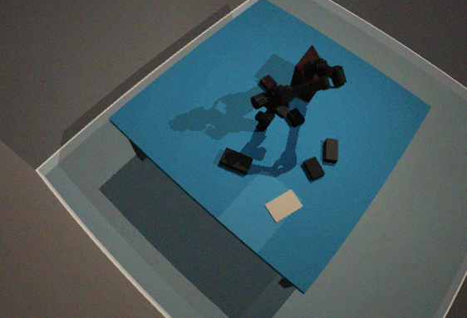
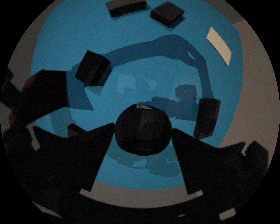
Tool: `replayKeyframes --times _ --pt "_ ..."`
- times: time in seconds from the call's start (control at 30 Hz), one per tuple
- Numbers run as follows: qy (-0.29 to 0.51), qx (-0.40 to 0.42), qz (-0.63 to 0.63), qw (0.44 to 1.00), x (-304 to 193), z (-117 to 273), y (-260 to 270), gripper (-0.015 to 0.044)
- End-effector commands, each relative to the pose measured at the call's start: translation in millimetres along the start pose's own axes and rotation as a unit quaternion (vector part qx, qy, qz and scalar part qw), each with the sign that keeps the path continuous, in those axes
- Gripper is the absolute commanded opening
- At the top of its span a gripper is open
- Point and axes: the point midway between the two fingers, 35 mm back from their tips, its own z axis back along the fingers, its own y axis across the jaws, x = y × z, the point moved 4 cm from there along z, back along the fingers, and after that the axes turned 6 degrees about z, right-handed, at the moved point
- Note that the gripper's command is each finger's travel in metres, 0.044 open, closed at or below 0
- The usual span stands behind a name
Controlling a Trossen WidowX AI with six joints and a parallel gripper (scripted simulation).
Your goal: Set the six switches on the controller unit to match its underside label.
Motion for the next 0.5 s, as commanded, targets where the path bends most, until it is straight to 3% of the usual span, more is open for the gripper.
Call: replayKeyframes --times 0.0,0.47 --pt "-0.005 0.002 0.0 1.0 5.3 -5.3 -0.3 0.0338" --pt "-0.006 0.002 0.0 1.0 16.3 -8.2 -1.5 0.0338"
